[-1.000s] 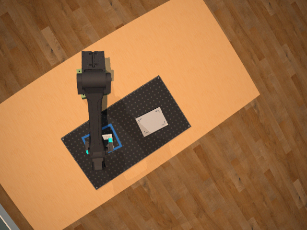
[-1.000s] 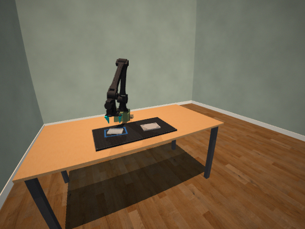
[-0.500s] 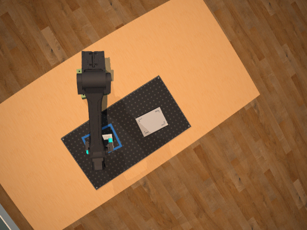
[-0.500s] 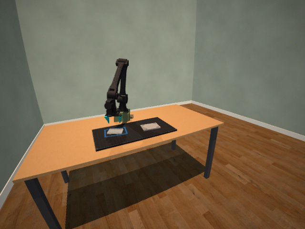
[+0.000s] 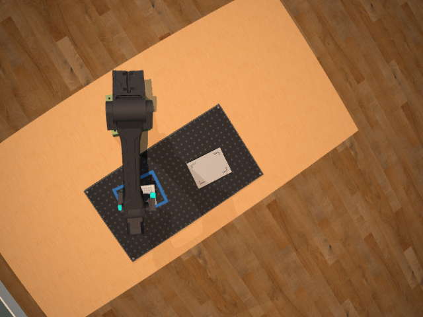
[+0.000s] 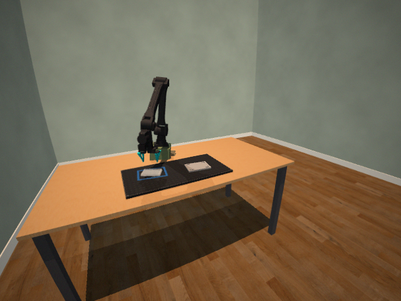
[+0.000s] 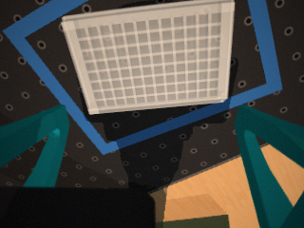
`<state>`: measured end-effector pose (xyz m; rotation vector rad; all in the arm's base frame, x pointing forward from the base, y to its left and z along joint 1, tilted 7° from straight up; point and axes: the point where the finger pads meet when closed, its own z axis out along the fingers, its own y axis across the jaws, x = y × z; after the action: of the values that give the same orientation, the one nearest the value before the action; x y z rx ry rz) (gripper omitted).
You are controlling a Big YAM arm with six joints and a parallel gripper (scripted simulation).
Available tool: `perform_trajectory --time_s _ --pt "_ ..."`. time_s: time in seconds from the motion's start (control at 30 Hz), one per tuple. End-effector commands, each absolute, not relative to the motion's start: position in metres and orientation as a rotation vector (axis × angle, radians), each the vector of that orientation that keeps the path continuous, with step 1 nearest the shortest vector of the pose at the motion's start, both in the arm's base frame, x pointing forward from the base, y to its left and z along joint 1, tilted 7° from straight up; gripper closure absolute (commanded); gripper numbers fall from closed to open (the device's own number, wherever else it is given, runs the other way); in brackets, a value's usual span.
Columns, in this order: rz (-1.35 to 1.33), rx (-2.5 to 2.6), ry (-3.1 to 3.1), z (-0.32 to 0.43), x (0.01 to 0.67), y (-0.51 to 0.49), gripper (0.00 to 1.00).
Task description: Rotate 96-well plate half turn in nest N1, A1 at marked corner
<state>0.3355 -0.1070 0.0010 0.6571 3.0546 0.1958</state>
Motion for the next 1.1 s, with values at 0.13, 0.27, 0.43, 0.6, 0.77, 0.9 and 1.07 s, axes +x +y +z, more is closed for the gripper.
perform_trajectory --time_s 0.13,0.27,0.43,0.6,0.77,0.9,1.07 --pt "0.199 1.058 2.969 0.0016 0.3353 -0.1066 0.0" --pt "0.197 1.256 2.9 0.0016 0.3353 -0.1066 0.0" --pt "0.194 1.451 2.817 0.0015 0.3352 -0.1066 0.0" --pt "0.19 1.64 2.722 0.0015 0.3351 -0.1066 0.0" --pt "0.184 1.867 2.584 0.0014 0.3349 -0.1066 0.0" --pt "0.178 2.04 2.461 0.0013 0.3348 -0.1066 0.0" --pt "0.173 2.165 2.36 0.0012 0.3347 -0.1065 0.0"
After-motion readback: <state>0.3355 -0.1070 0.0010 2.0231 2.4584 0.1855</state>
